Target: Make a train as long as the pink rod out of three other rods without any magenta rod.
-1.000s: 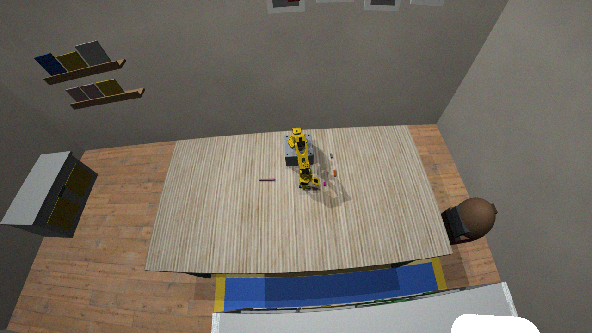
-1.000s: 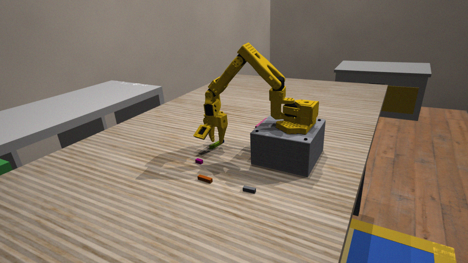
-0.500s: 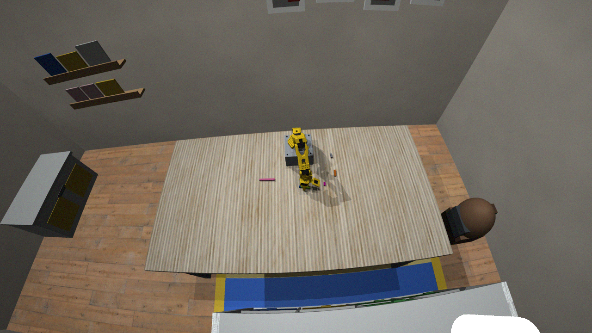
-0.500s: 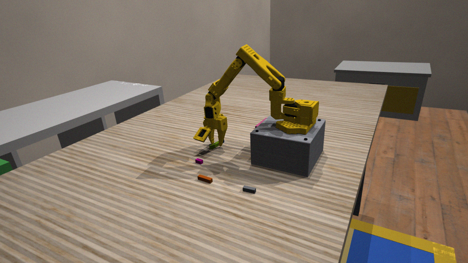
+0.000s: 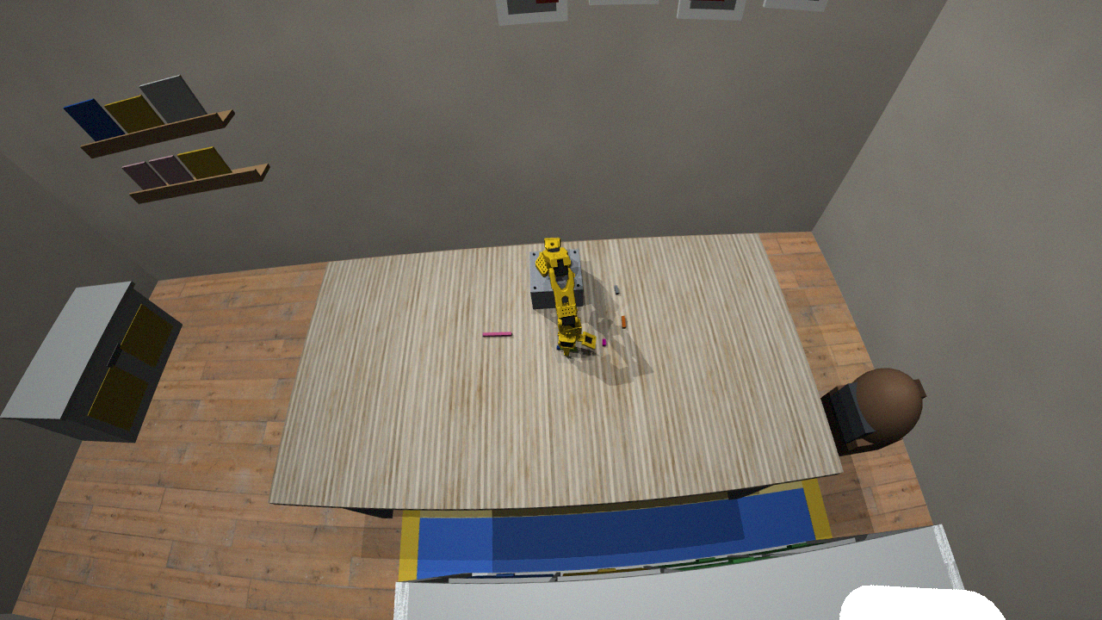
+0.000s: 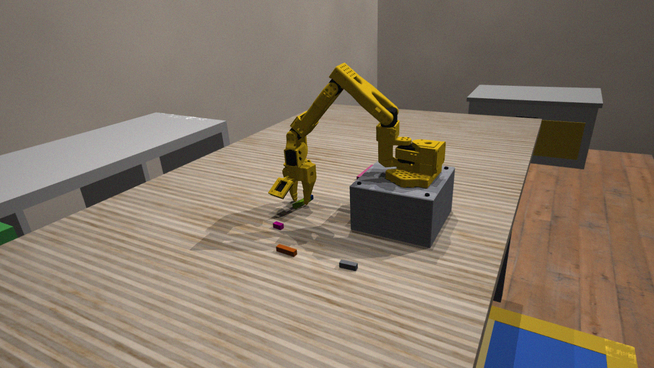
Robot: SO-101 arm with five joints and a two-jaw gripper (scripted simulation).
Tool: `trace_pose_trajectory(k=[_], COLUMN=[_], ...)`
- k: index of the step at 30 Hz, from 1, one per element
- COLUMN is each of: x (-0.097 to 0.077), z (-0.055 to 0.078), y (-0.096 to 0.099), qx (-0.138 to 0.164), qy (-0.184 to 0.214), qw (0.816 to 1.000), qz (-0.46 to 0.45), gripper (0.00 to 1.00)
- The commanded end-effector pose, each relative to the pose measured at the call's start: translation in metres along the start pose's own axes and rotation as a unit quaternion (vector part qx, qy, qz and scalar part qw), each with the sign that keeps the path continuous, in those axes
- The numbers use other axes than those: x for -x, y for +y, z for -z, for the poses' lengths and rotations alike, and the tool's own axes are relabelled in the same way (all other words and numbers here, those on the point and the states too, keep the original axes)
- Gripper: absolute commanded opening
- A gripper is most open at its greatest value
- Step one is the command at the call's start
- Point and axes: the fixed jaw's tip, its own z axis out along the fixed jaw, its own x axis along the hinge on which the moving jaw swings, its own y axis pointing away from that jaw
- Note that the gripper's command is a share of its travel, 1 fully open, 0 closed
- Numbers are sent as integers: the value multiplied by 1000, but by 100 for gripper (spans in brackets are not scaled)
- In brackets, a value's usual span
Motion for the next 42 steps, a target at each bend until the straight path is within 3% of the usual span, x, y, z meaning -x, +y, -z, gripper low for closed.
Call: trace_pose_trajectory(k=[1, 15, 42], x=[3, 3, 3], z=[-3, -3, -3], y=[0, 0, 0], qx=[-2, -2, -2], qy=[-2, -2, -2], qw=[1000, 1000, 1000], qz=[1, 1, 1], gripper=[19, 17, 1])
